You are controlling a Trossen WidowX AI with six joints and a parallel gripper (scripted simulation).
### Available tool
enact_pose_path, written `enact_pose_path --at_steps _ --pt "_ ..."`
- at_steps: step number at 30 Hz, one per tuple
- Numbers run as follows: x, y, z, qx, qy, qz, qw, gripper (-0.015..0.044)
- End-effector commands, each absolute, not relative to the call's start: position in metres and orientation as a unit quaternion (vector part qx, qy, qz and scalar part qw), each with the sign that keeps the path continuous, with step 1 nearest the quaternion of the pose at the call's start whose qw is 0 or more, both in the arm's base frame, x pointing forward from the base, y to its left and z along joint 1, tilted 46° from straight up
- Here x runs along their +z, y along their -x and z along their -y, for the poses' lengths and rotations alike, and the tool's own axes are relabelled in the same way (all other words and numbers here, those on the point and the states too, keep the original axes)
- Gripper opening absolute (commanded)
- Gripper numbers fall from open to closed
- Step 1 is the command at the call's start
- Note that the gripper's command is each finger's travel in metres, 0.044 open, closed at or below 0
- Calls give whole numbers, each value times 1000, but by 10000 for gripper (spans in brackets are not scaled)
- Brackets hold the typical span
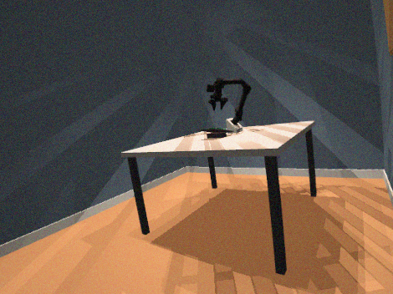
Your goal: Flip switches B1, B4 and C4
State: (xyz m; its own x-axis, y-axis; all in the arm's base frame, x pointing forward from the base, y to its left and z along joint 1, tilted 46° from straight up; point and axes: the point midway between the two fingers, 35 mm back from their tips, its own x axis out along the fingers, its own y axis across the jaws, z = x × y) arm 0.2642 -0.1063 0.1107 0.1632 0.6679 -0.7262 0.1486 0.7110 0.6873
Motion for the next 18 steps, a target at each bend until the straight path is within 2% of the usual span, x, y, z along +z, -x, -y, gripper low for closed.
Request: enact_pose_path --at_steps 1,9,15,18 --pt "110 -266 104 188 -330 -619 688 374" --pt "76 -314 13 198 -334 -610 691 164" --pt "67 -317 3 200 -333 -613 688 6" --pt "51 -322 -14 204 -332 -619 682 0"
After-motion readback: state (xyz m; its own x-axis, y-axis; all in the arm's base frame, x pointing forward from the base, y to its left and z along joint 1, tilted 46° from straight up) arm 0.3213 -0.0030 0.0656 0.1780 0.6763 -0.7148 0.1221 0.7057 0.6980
